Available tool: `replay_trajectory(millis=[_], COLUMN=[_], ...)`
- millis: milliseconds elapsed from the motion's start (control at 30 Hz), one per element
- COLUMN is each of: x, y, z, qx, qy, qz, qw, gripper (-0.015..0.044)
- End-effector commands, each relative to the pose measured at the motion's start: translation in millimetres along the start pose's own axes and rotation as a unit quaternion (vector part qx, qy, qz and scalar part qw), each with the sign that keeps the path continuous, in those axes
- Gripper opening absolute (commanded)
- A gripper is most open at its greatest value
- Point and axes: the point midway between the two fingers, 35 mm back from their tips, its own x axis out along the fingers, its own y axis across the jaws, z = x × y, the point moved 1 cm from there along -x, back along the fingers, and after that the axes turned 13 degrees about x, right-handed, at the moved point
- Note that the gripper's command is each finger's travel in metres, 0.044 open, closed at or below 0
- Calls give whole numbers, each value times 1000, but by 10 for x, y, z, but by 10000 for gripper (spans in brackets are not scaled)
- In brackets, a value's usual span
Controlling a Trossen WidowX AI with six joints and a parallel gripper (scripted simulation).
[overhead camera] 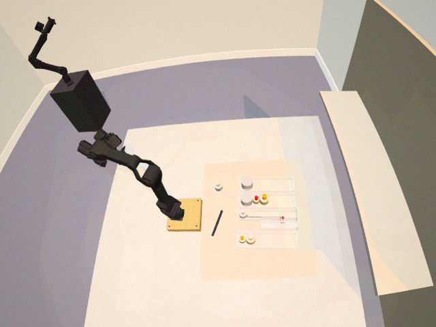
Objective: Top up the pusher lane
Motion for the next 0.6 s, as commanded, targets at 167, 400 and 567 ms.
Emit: replay_trajectory(millis=[167, 400, 567], x=[347, 980, 1261], y=[-130, -553, -949], z=[252, 948, 1488], qx=[-15, -38, -47], qy=[-29, -80, -98], qz=[-53, -181, -273], qw=[998, 979, 956], gripper=[440, 440, 440])
